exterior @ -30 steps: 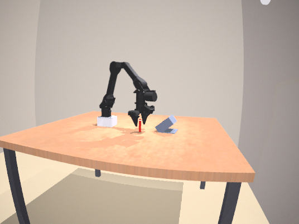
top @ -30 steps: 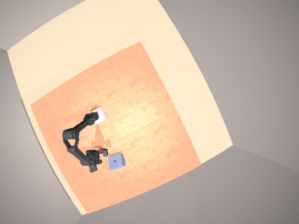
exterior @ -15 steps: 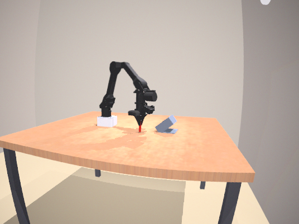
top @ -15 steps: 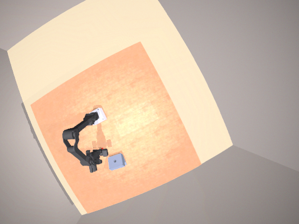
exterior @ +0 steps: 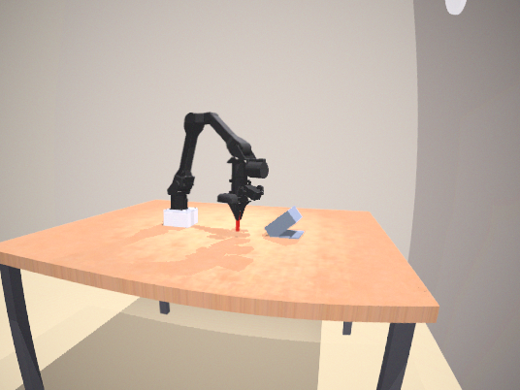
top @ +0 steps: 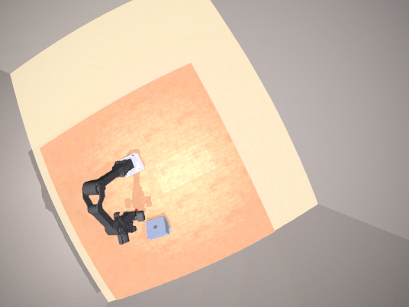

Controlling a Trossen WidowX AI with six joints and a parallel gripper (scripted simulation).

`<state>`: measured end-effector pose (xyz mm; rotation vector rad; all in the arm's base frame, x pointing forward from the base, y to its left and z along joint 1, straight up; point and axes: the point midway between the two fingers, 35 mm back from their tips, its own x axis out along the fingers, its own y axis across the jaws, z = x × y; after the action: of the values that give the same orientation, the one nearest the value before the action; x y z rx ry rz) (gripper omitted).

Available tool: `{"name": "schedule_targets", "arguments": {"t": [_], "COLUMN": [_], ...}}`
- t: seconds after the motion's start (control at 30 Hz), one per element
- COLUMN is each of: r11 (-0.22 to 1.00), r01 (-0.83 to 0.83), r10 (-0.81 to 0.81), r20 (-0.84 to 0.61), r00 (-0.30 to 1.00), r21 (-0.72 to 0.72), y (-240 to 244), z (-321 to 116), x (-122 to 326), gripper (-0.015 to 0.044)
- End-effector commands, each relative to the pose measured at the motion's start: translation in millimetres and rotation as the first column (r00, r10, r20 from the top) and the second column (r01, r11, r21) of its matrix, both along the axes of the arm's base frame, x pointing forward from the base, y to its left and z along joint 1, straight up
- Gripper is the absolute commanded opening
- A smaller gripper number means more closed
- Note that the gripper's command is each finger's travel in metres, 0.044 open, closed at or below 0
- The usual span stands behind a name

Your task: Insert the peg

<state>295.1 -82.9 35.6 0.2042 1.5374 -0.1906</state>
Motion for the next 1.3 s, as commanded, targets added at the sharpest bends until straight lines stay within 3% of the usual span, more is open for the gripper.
{"name": "schedule_targets", "arguments": {"t": [0.0,0.37,1.27], "r11": [1.0,1.0,0.997], "r01": [-0.002,-0.003,0.068], "r10": [0.002,0.003,-0.061], "r20": [0.009,0.005,0.165], "r00": [1.0,1.0,0.984], "r21": [-0.005,-0.005,-0.035], "y": [-0.9,-0.2,20.7], "z": [21.2,61.7,67.9], "x": [2.3,1.5,12.0], "gripper": [0.0,0.0,0.0]}}
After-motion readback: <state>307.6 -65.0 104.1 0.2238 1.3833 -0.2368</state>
